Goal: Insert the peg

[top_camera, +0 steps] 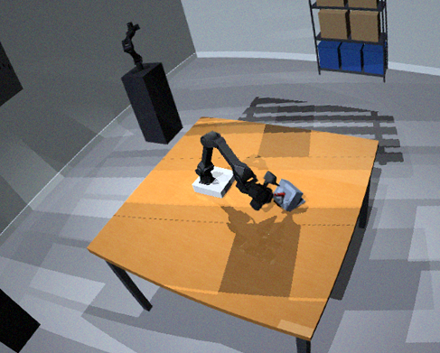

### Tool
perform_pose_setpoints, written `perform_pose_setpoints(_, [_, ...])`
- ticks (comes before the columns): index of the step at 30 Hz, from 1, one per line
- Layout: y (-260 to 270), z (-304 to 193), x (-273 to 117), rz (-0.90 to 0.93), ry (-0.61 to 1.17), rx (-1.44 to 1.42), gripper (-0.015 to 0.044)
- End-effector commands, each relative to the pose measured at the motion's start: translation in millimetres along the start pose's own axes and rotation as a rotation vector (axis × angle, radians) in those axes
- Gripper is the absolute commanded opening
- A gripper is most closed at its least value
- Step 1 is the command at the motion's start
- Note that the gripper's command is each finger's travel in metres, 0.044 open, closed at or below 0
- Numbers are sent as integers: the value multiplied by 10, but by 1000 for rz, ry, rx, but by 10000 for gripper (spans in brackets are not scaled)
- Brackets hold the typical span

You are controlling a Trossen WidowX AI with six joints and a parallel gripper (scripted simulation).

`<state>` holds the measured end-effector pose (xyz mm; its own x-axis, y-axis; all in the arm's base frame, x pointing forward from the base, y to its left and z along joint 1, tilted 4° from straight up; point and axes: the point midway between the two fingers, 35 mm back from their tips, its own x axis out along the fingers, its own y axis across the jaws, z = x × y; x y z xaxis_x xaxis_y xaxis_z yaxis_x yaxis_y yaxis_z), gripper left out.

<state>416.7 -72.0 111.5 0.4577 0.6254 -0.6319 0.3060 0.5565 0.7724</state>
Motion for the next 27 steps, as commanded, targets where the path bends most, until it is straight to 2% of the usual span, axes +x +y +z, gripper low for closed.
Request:
perform_pose_setpoints(1, [1,5,-91,5,0,-2,440])
perform_pose_setpoints(27, [-22,9,-548,4,0,2,440])
